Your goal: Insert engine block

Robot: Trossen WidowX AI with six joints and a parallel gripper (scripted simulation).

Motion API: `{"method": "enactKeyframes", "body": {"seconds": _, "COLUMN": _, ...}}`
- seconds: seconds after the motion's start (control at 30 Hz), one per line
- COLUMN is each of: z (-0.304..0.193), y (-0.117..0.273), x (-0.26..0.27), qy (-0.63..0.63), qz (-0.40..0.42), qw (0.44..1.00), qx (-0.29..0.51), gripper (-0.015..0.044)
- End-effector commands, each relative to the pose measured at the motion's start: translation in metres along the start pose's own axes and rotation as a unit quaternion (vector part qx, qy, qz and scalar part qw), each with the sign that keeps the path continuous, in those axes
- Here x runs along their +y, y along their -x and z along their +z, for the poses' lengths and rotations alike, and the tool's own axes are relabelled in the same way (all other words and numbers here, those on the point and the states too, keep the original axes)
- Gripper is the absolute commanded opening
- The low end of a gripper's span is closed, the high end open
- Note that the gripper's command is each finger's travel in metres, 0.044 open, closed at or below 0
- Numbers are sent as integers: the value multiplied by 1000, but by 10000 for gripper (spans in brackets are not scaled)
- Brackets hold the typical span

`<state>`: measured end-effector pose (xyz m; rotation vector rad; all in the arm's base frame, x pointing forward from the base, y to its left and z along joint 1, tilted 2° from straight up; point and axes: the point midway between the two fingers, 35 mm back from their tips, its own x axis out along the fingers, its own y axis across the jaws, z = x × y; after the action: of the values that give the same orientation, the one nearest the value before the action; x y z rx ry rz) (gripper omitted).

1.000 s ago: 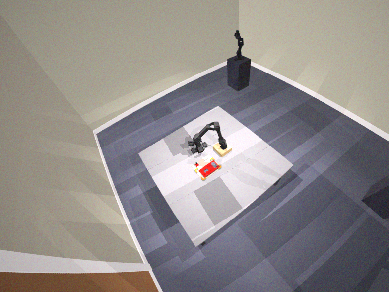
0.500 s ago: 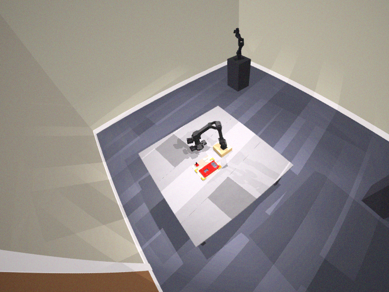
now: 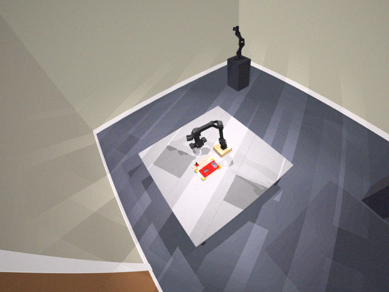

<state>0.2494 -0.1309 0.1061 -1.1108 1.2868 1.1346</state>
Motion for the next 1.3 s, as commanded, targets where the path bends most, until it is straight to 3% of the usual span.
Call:
{"method": "enactKeyframes", "body": {"seconds": 0.0, "z": 0, "y": 16, "x": 0, "qy": -2, "qz": -10, "qw": 1000, "qx": 5, "gripper": 0}}
{"method": "enactKeyframes", "body": {"seconds": 1.27, "z": 79, "y": -8, "x": -43, "qy": -260, "qz": -14, "qw": 965, "qx": -3, "gripper": 0}}
